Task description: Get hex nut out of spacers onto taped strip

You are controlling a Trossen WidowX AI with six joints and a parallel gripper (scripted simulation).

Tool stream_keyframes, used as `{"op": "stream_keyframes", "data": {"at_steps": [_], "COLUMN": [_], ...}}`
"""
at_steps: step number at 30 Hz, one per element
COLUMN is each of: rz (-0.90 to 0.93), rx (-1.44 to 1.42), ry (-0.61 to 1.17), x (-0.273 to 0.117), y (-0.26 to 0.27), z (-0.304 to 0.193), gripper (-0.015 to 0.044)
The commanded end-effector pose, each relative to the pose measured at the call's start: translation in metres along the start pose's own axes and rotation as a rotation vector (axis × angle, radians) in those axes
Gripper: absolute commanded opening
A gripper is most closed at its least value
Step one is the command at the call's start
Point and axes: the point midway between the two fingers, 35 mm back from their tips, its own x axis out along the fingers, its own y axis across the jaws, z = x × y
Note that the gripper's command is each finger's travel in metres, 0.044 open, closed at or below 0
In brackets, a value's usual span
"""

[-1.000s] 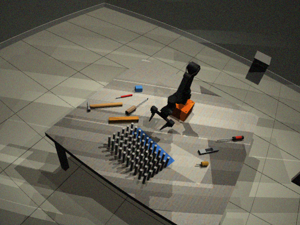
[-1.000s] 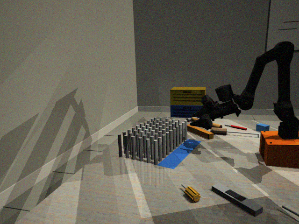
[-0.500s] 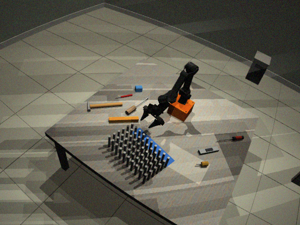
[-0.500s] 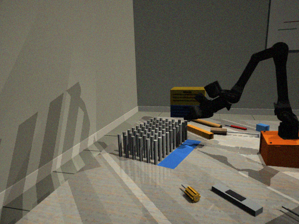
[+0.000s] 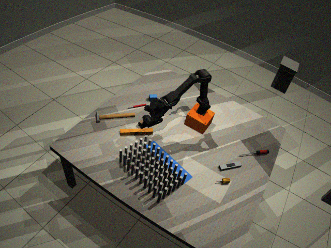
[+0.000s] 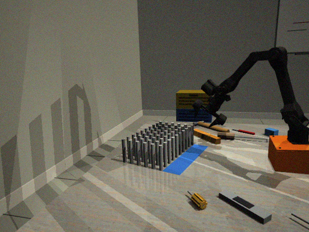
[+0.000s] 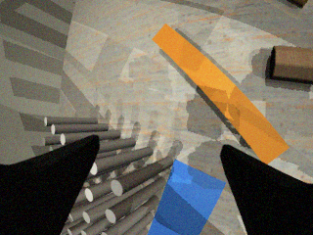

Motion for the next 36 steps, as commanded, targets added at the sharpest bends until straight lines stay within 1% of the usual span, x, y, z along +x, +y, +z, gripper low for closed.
{"op": "stream_keyframes", "data": {"at_steps": [1, 9, 11, 34, 36], "rz": [-0.323, -0.62, -0.669, -0.673, -0.673], "rx": [0.683, 1.367, 1.48, 1.488, 1.488], "ry": [-0.021, -0.171, -0.209, -0.213, -0.213], "x": [0.016, 0.005, 0.001, 0.001, 0.001], "y": [-0.051, -0.1, -0.108, -0.11, -0.11], "z": [0.051, 0.092, 0.098, 0.104, 0.104], "gripper": [0.044, 0.044, 0.044, 0.044, 0.0387]}}
